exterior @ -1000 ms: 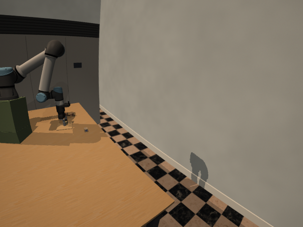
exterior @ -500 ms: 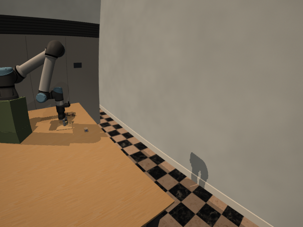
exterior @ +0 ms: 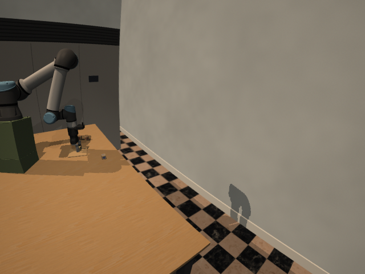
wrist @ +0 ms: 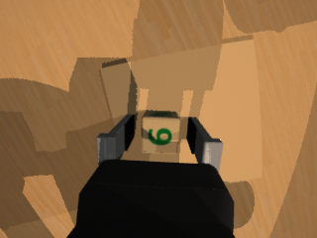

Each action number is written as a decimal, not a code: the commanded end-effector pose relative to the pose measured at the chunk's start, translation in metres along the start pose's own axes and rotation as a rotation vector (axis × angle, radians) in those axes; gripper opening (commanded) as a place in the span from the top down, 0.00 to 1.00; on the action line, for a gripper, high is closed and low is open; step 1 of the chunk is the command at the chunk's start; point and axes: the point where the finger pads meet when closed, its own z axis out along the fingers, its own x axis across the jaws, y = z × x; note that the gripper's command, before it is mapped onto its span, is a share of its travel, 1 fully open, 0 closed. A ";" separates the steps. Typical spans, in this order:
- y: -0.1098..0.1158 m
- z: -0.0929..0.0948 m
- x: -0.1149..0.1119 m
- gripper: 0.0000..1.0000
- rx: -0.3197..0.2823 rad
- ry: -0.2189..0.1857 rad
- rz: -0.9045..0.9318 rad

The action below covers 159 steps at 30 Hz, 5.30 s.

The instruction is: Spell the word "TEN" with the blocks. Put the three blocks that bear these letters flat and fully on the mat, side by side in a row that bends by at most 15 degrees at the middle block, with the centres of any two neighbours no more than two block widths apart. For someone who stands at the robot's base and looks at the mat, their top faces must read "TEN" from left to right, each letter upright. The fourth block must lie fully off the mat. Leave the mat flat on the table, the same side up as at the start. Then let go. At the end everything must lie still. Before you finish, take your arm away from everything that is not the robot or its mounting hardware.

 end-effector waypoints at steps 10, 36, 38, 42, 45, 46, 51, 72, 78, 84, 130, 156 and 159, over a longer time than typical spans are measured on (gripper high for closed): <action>0.000 0.000 0.000 0.13 0.001 0.000 0.000; 0.000 0.000 0.000 0.43 0.001 0.000 0.000; 0.000 0.000 0.000 0.43 0.001 0.000 0.000; 0.000 0.000 0.000 0.43 0.001 0.000 0.000; 0.000 0.000 0.000 0.43 0.001 0.000 0.000; 0.000 0.000 0.000 0.43 0.001 0.000 0.000; 0.000 0.000 0.000 0.43 0.001 0.000 0.000; 0.000 -0.024 0.000 0.43 0.001 0.000 0.000; 0.000 -0.049 0.000 0.43 0.001 0.000 0.000; 0.000 -0.065 0.000 0.43 0.001 0.000 0.000; -0.003 -0.096 -0.002 0.43 0.001 0.000 -0.165; -0.006 -0.081 -0.006 0.43 0.001 0.000 -0.745; -0.006 -0.079 -0.006 0.43 0.001 0.001 -0.817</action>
